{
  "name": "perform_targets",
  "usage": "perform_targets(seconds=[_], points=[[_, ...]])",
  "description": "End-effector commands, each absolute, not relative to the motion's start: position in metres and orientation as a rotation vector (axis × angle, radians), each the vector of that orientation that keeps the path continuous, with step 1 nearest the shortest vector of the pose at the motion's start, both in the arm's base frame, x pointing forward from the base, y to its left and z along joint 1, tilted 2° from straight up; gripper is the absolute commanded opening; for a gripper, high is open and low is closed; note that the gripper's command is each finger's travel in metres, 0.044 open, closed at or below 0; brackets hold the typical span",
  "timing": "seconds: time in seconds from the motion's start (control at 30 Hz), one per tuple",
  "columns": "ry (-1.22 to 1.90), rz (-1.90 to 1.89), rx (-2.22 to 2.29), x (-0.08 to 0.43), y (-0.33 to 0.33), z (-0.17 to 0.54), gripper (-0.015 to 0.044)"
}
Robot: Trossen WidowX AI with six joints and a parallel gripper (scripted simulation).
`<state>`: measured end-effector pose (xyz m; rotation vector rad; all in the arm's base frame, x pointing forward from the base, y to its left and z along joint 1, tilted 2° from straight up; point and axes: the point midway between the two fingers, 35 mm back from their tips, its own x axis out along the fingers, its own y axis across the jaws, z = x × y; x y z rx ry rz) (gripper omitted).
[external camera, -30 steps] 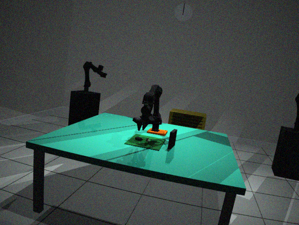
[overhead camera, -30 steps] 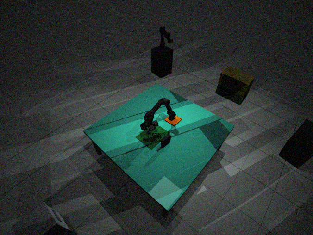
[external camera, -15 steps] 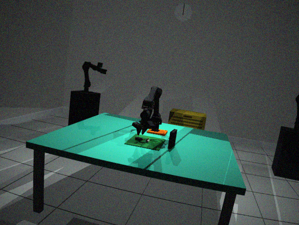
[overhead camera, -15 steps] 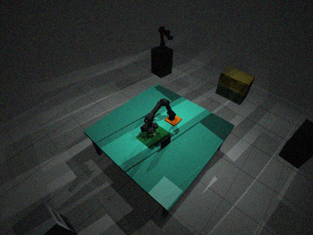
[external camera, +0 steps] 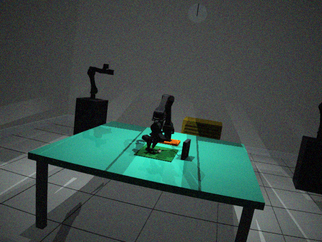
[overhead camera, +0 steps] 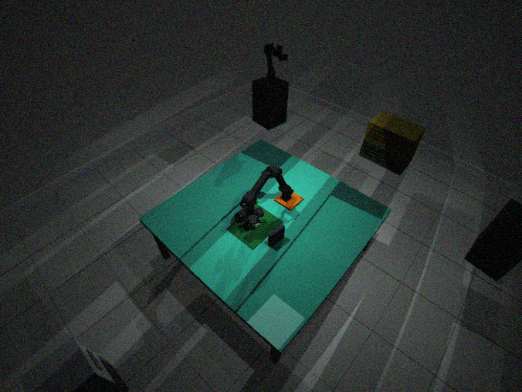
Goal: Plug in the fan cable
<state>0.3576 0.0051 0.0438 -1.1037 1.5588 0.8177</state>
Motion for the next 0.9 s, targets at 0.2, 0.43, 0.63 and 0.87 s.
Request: perform_targets(seconds=[0.2, 0.43, 0.63, 0.87], points=[[1.566, 0.819, -1.108, 0.356, 0.004, 0.03, 0.021], [1.562, 0.819, -1.102, 0.357, 0.005, 0.033, 0.0072], [1.562, 0.819, -1.102, 0.357, 0.005, 0.033, 0.0032], [1.563, 0.819, -1.103, 0.358, 0.005, 0.043, 0.0]])
